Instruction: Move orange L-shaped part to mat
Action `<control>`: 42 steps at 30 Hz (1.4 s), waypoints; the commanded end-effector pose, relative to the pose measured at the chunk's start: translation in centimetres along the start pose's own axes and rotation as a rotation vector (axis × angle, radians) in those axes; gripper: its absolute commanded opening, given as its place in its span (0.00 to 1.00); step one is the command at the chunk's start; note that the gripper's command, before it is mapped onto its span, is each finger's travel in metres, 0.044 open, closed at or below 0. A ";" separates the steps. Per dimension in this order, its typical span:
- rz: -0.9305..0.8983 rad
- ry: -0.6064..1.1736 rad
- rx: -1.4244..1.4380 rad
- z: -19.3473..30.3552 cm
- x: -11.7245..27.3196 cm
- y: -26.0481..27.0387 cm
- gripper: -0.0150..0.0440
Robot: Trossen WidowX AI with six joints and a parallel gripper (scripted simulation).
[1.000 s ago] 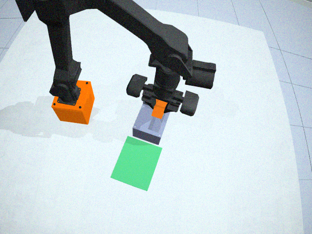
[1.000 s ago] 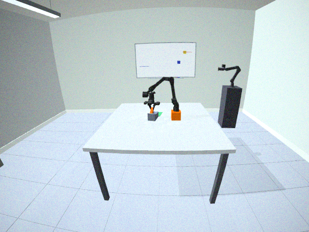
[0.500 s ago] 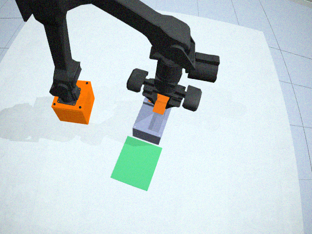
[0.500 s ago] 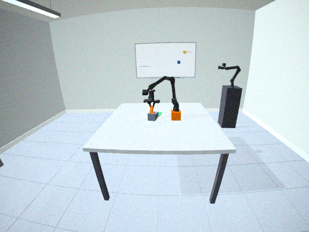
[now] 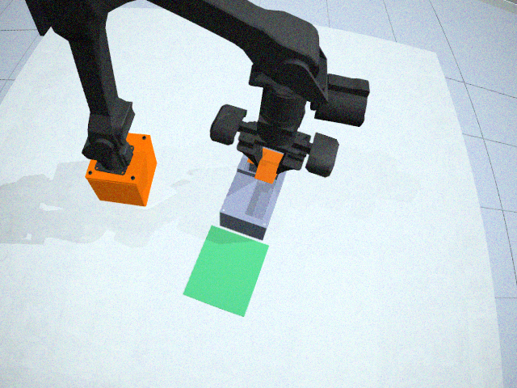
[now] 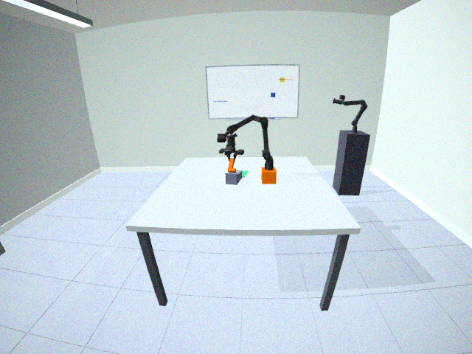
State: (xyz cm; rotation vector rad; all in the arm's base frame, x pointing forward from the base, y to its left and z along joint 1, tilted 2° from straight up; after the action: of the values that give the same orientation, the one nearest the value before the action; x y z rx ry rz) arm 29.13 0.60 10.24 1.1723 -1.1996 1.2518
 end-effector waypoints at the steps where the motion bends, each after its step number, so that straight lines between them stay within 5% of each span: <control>1: -0.003 -0.003 -0.003 0.0 0.1 0.1 0.25; 42: -0.006 0.009 -0.003 13.8 0.4 3.7 0.25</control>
State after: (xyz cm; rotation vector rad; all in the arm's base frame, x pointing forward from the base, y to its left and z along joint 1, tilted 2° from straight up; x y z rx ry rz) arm 25.75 -12.13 10.98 1.1621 -1.1892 1.2480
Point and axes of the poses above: the point midway between the two fingers, 35 mm back from their tips, its own x axis back along the fingers, its own y axis across the jaws, z = x × y, the point moved 1 cm from there along x, back along the fingers, and after that the axes turned 10 degrees about x, right-handed, at the moved point
